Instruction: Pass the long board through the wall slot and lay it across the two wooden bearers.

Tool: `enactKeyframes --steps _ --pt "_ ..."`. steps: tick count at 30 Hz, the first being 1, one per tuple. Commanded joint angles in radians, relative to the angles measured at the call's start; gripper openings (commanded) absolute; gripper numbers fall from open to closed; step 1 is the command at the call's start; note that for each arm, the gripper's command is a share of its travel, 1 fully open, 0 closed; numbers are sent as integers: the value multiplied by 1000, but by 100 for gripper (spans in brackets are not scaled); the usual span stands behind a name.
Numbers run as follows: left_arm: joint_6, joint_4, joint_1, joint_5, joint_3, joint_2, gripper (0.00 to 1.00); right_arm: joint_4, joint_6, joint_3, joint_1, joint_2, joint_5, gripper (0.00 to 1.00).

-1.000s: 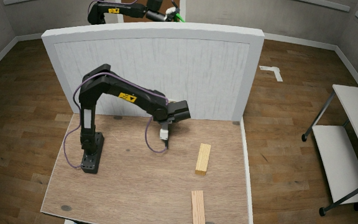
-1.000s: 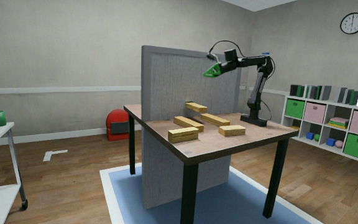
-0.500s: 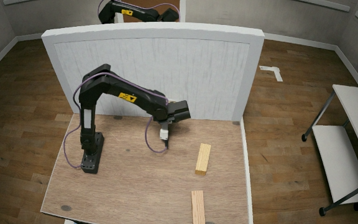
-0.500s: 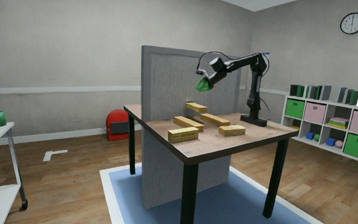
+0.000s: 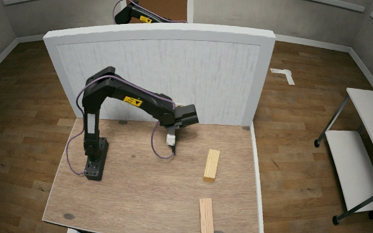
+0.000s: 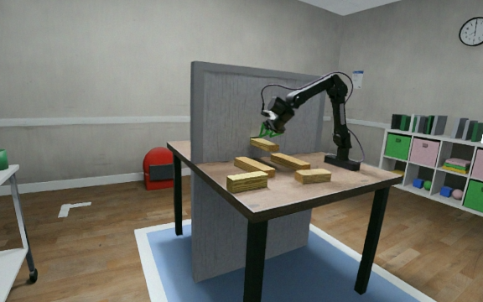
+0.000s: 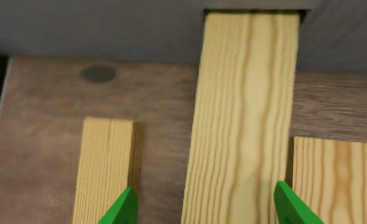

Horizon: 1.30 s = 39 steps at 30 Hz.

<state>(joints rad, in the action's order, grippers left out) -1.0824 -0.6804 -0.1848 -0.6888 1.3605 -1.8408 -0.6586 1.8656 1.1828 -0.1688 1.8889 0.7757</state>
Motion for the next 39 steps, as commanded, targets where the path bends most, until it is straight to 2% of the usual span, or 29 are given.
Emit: enactKeyframes --steps 1,15,27,31,32,34,39 --pt "-112 -94 -15 -97 74 -38 78 55 8 23 -5 -34 117 0" --pt "-172 -167 -35 -128 130 -134 78 55 8 23 -5 -34 117 0" --pt "-186 -181 -26 -138 149 -118 78 55 8 23 -5 -34 117 0" --pt "-186 -182 -27 -138 140 -122 78 55 8 23 -5 -34 117 0" --pt "-163 -128 -44 -137 142 -144 78 55 8 23 -5 -34 117 0" --pt "-158 -120 -45 -135 80 -144 78 55 8 23 -5 -34 117 0" --pt "-143 -94 -58 -132 77 -152 78 55 8 23 -5 -34 117 0"
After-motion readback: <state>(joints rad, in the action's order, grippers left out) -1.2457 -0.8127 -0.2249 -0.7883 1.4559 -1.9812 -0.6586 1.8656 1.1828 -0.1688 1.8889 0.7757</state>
